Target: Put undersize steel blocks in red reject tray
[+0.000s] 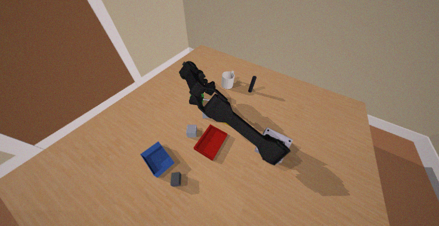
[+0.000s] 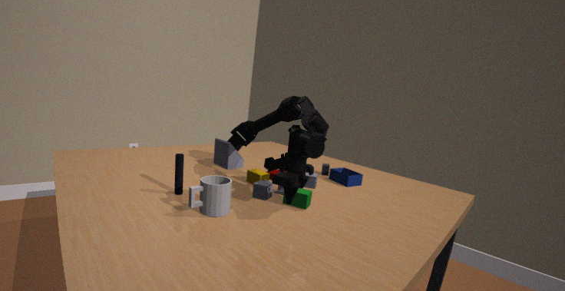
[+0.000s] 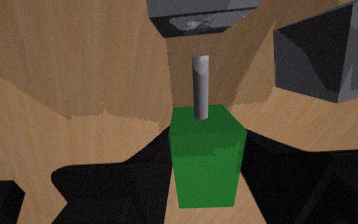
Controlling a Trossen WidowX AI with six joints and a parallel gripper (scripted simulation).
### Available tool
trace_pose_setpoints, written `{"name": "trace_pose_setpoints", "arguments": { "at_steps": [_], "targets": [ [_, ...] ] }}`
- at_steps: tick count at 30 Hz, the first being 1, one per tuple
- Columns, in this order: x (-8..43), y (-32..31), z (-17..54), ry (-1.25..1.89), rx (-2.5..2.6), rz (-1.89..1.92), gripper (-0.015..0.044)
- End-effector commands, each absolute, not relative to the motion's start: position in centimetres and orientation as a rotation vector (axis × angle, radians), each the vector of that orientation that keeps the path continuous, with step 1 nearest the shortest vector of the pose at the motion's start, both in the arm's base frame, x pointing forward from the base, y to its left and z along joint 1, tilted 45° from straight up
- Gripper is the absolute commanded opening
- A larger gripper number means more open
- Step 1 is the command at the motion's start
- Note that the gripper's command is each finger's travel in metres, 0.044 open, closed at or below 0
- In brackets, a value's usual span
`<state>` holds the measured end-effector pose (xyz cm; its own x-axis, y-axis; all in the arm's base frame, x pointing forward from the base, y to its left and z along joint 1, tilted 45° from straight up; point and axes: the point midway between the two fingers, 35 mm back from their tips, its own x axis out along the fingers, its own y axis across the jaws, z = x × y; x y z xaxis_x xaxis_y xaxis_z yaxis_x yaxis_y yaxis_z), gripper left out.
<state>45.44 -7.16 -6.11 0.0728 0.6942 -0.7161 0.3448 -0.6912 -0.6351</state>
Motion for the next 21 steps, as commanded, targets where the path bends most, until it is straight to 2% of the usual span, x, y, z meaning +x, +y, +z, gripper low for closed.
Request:
{"name": "trace_pose_setpoints", "arguments": {
  "at_steps": [1, 4, 21],
  "targets": [
    [45.5, -7.9, -5.4, -1.032, -2.059, 1.648, 0.0000],
    [45.0, -9.5, -3.7, -1.040, -2.056, 1.655, 0.0000],
    [45.1, -9.0, -3.7, -1.051, -2.036, 1.660, 0.0000]
  ]
}}
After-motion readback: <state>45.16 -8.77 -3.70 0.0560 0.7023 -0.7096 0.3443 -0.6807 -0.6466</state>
